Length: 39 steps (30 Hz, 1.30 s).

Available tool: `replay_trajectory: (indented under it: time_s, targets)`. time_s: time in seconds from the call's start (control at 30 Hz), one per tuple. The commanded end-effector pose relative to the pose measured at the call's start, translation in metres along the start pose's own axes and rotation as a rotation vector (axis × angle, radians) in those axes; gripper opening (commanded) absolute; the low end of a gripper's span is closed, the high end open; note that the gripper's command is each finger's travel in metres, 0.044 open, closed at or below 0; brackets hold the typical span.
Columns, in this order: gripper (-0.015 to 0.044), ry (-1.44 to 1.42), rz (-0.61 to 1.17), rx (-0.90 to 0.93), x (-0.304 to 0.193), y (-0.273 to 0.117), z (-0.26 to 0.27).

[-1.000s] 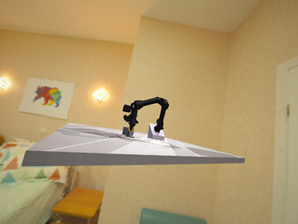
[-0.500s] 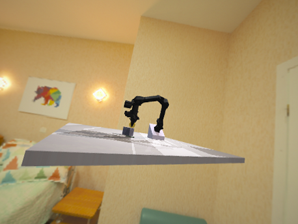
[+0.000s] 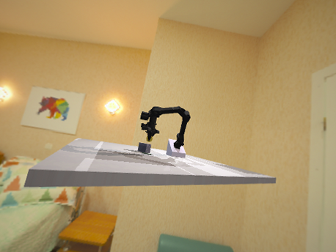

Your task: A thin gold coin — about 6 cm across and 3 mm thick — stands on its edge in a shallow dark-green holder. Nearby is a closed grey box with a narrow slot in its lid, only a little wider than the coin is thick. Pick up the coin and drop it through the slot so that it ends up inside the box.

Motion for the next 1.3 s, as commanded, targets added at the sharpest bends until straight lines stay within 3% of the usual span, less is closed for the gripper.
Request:
replay_trajectory:
  time_s: [0.0,1.27]
  targets:
    - [0.0,0.112,-0.005,-0.003,0.002,-0.001,-0.002]
    - [0.0,0.19,-0.012,-0.007,0.066,-0.002,-0.049]
Point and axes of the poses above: the point midway between the two fingers, 35 mm back from their tips, its own y axis out along the fingers, its own z axis across the jaws, x = y × z, the point moved 5 cm from there along -y, back along the fingers, and after that the axes turned 7 degrees about y, right-handed, at the moved point
